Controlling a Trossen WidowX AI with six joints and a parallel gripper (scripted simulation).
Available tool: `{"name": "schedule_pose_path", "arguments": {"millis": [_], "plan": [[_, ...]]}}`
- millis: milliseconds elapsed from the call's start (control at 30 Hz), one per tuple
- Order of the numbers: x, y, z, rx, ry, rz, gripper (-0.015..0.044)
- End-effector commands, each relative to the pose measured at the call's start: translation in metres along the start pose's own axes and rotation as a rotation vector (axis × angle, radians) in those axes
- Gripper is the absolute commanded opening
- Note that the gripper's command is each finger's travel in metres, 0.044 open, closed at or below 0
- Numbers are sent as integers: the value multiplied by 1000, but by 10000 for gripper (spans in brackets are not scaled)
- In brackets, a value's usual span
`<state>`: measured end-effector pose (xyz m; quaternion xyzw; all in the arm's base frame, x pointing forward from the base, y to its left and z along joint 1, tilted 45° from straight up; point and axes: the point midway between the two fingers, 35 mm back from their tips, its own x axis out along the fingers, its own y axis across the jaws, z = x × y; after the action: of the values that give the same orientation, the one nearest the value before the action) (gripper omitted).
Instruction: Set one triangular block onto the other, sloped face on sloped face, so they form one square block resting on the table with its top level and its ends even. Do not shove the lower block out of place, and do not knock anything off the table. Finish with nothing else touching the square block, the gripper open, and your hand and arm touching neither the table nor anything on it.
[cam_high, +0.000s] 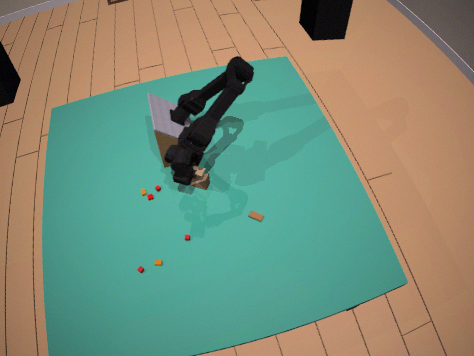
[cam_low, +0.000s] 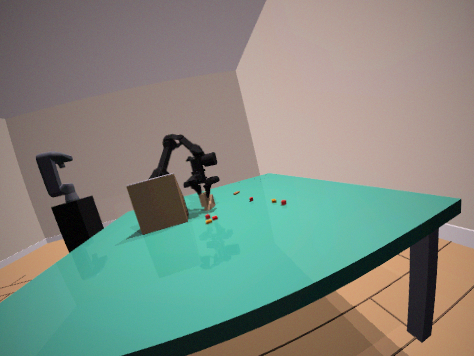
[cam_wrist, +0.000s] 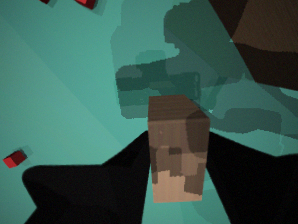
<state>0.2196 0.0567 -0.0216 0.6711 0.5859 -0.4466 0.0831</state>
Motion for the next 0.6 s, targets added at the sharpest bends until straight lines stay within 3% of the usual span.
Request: {"name": "schedule_pose_path", "arguments": {"millis": [0,567], "plan": [[1,0,-1,-7,6,-2,0],[11,0,-6,-8,6,-3,0]]}}
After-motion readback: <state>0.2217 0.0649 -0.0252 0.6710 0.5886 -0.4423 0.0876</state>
